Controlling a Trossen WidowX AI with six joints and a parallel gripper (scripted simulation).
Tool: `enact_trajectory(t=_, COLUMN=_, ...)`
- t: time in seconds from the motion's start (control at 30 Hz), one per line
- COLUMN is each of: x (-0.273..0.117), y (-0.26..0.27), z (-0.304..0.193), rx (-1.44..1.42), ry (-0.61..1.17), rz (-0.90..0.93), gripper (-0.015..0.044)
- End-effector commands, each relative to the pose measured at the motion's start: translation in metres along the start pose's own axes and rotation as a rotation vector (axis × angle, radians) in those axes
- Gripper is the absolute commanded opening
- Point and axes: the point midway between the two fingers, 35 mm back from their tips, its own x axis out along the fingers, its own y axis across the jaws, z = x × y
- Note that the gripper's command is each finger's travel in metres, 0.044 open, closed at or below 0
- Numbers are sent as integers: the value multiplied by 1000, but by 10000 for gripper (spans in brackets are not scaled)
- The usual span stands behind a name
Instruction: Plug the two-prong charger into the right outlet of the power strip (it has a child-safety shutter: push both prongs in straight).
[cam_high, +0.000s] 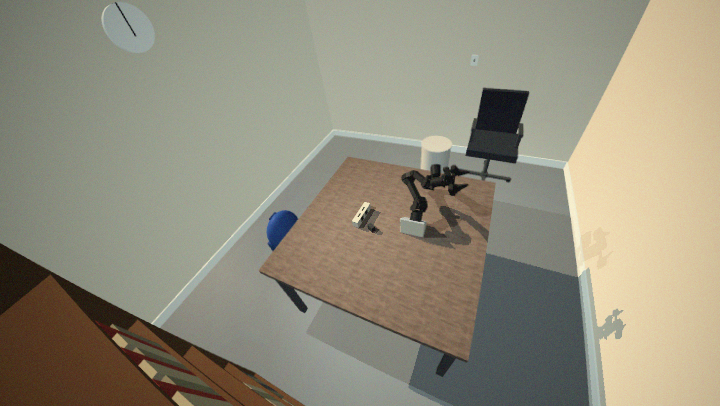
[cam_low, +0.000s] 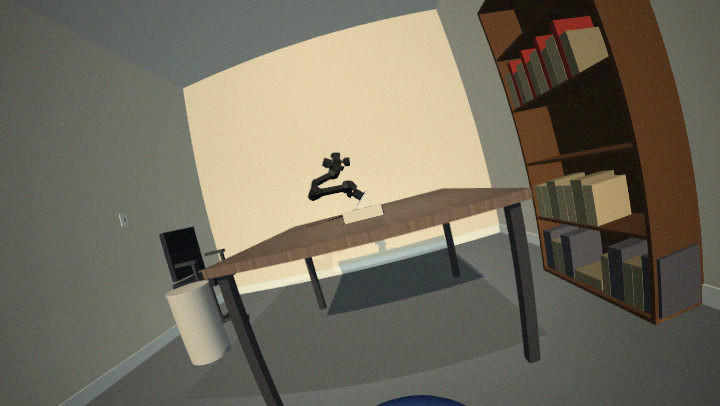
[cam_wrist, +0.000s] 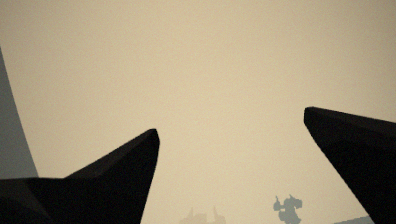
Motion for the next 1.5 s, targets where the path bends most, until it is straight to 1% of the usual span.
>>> enact_trajectory(t=0.0, x=3, y=-20, z=15, rx=22, ry=-47, rz=-89, gripper=440)
enact_trajectory(t=0.33, x=-3, y=-69, z=53, rx=81, ry=-171, rz=-308, gripper=440)
enact_trajectory(t=0.67, x=-22, y=-119, z=88, rx=146, ry=-299, rz=-523, gripper=440)
enact_trajectory(t=0.97, x=-52, y=-160, z=116, rx=210, ry=-415, rz=-713, gripper=440)
enact_trajectory(t=1.23, x=-87, y=-190, z=135, rx=224, ry=-510, rz=-868, gripper=440)
enact_trajectory(t=1.47, x=-113, y=-208, z=146, rx=254, ry=-579, rz=-963, gripper=440)
